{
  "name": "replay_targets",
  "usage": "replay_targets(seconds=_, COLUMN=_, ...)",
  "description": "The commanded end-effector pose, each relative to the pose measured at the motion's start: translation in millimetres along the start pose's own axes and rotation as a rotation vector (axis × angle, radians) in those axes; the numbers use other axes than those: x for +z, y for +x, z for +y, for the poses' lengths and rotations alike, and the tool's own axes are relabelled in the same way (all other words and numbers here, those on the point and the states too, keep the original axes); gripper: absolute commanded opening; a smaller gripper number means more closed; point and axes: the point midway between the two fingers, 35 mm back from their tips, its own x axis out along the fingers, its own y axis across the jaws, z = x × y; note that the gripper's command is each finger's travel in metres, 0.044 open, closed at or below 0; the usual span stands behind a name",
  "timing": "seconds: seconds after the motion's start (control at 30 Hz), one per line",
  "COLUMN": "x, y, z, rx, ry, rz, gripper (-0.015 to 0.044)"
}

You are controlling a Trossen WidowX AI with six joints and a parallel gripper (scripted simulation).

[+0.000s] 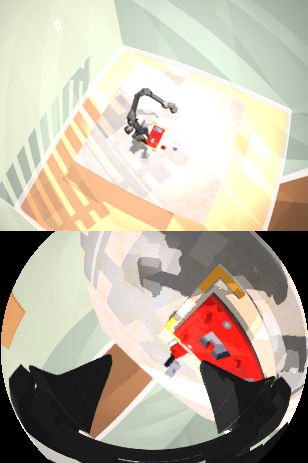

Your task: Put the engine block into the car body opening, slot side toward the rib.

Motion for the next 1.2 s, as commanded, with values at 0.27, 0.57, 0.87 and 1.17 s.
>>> replay_targets(seconds=0.27, x=-55.1, y=51.8, z=17.8, rx=-0.242, ry=-0.258, rz=0.064, gripper=0.0440)
replay_targets(seconds=0.57, x=-97.0, y=81.4, z=22.9, rx=-0.422, ry=-0.456, rz=0.082, gripper=0.0440)
replay_targets(seconds=0.87, x=-138.6, y=105.3, z=23.6, rx=-0.598, ry=-0.675, rz=0.075, gripper=0.0440)
replay_targets(seconds=1.17, x=-177.6, y=123.3, z=21.3, rx=-0.767, ry=-0.910, rz=0.042, gripper=0.0440)
